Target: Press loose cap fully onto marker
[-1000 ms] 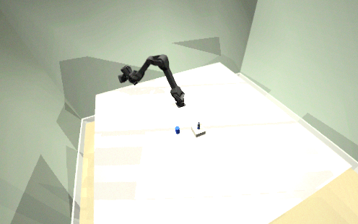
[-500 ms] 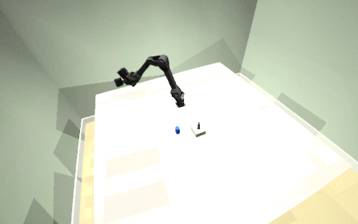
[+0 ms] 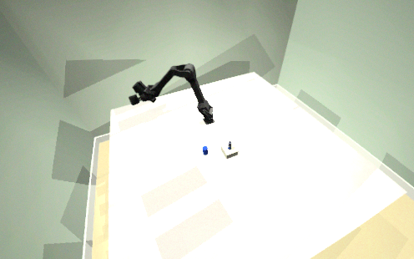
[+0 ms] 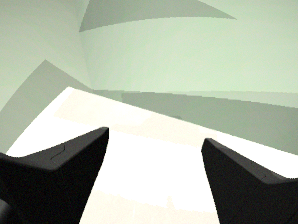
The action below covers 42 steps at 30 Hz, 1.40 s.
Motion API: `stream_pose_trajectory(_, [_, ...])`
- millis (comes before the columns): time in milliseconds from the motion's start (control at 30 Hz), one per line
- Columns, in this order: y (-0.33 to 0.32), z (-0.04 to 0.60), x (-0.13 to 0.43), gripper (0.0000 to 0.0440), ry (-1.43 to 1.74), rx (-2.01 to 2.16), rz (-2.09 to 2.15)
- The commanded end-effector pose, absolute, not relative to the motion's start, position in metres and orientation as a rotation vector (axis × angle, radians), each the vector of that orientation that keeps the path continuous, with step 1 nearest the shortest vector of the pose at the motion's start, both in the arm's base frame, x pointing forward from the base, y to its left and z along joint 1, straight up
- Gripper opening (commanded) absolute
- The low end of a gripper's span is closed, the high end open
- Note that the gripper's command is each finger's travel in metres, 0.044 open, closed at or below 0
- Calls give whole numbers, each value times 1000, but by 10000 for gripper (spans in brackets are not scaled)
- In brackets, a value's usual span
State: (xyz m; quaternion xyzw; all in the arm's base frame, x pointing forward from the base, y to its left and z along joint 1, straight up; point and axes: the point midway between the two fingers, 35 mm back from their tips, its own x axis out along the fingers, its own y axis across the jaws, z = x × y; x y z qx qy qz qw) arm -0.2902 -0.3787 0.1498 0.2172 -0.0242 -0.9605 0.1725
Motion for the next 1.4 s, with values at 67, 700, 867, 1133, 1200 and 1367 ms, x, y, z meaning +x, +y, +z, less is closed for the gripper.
stream_pose_trajectory(67, [-388,150,-275,296,-69,646,-2677])
stream_pose_trajectory(700, [-413,140,-214,297,-36,767,-2514])
stream_pose_trajectory(867, [-418,138,-198,297,-28,799,-2473])
stream_pose_trajectory(1133, [-425,134,-172,297,-16,850,-2412])
stream_pose_trajectory(1200, [-426,133,-165,298,-13,863,-2397])
stream_pose_trajectory(1367, [-429,131,-149,298,-7,895,-2361])
